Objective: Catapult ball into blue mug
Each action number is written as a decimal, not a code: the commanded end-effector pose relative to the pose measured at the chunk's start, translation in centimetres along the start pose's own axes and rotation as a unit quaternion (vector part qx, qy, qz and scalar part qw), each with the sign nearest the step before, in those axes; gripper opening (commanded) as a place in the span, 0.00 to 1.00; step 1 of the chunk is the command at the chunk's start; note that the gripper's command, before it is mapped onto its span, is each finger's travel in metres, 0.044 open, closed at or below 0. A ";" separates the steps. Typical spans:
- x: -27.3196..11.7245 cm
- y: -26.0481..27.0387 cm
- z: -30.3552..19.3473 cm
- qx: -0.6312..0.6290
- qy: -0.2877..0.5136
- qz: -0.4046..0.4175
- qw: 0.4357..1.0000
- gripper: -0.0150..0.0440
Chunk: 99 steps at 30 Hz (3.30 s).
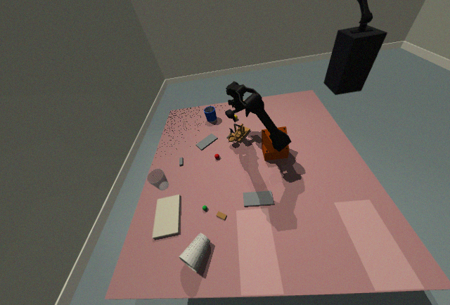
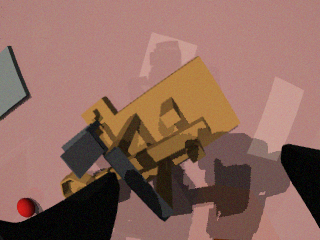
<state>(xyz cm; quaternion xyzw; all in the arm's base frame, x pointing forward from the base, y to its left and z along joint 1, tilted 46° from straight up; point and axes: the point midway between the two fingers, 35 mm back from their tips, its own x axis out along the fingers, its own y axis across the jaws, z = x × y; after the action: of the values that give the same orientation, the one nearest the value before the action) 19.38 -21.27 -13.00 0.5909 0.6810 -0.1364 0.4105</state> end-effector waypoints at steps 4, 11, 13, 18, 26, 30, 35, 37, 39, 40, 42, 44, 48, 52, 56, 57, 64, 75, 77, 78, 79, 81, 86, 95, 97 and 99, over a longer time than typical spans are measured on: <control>-0.2 -0.1 0.0 0.132 -0.001 -0.001 0.991 1.00; -0.3 -0.1 0.0 0.250 -0.001 -0.001 0.968 1.00; -0.4 -0.1 0.0 0.284 -0.001 -0.001 0.959 1.00; -0.4 -0.1 0.0 0.365 -0.001 -0.001 0.931 1.00; -0.5 -0.2 0.0 0.490 -0.001 0.000 0.872 1.00; -0.6 -0.2 -0.1 0.527 -0.001 0.000 0.850 1.00; -0.6 -0.2 -0.1 0.527 -0.001 0.000 0.850 1.00; 0.5 -0.2 0.0 0.527 -0.001 0.000 0.850 1.00; 3.1 -0.1 0.1 0.527 -0.001 0.000 0.850 1.00; 3.8 -0.1 0.0 0.527 -0.001 0.000 0.850 1.00; 4.1 -0.1 0.0 0.527 -0.001 0.000 0.850 1.00; 4.1 -0.1 0.0 0.527 -0.001 0.000 0.850 1.00; 4.3 -0.1 0.0 0.527 0.000 0.000 0.850 1.00; 5.0 -0.1 0.1 0.527 0.000 0.000 0.850 1.00; 5.6 -0.1 0.1 0.527 0.000 0.001 0.850 1.00; 5.8 -0.1 0.1 0.527 0.000 0.001 0.850 1.00; 7.0 0.0 0.1 0.526 0.000 0.001 0.850 1.00; 8.7 0.0 0.0 0.526 0.000 0.001 0.850 1.00; 9.1 0.0 0.0 0.526 0.001 0.001 0.850 1.00; 9.2 0.0 -0.1 0.526 0.001 0.001 0.850 1.00; 9.4 0.0 -0.1 0.526 0.001 0.001 0.850 1.00; 9.5 0.0 -0.1 0.526 0.001 0.001 0.850 1.00; 9.2 0.0 0.1 0.524 -0.002 0.001 0.852 0.96; 9.2 0.0 0.1 0.524 -0.002 0.001 0.852 0.56; 9.2 0.0 0.1 0.524 -0.002 0.001 0.852 0.50; 9.2 0.0 0.1 0.524 -0.002 0.001 0.852 0.48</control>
<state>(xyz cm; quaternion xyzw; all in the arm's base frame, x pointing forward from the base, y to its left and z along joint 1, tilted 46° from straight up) 19.63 -14.94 -19.68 0.7174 0.5084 -0.4746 0.0401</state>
